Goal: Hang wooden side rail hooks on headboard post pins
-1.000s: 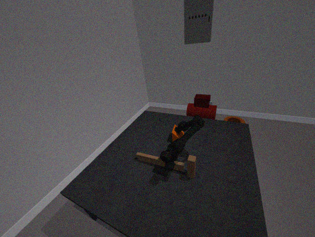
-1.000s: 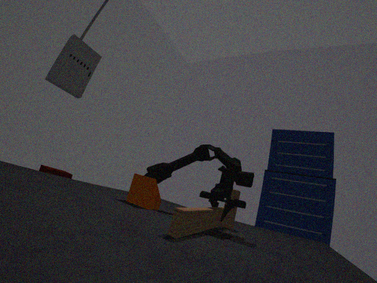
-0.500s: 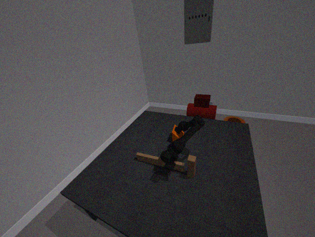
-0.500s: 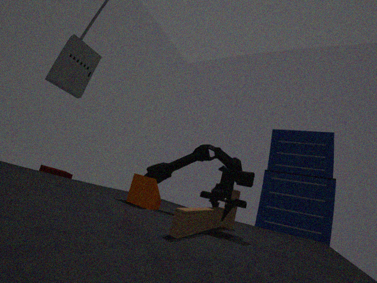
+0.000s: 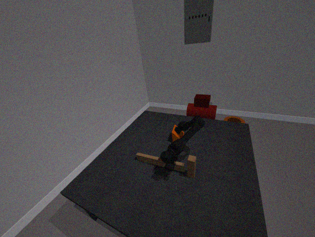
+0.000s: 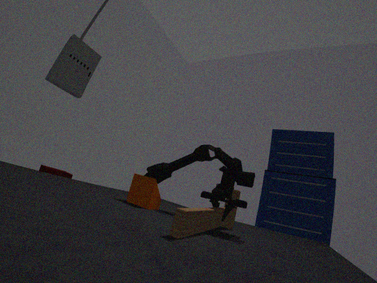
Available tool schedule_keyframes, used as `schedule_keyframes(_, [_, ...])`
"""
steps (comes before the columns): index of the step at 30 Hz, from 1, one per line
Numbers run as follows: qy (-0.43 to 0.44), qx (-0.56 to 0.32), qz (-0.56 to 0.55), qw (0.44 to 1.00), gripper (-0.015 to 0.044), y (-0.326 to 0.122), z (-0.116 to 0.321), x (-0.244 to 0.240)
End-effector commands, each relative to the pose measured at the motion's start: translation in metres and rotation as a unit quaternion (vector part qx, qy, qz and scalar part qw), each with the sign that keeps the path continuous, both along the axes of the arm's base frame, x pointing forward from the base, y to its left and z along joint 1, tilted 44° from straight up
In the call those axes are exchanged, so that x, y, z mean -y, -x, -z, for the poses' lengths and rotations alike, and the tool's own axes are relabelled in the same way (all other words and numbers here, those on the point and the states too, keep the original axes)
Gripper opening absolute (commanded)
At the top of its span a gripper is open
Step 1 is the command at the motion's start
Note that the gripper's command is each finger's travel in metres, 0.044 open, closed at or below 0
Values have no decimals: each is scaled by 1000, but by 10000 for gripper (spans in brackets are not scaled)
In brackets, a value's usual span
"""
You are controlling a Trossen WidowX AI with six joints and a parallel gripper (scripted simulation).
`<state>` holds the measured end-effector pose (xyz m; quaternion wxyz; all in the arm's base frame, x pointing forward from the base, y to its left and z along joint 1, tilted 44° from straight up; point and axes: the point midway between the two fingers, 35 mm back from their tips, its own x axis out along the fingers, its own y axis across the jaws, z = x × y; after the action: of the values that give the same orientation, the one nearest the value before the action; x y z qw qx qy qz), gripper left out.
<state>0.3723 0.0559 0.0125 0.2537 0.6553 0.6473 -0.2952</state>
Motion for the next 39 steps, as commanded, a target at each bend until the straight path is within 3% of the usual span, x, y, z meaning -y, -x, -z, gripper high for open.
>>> schedule_keyframes(1, [2,8,3,1000,0,-5,-3,3])
schedule_keyframes(39, [2,8,3,1000,0,-3,-7,0])
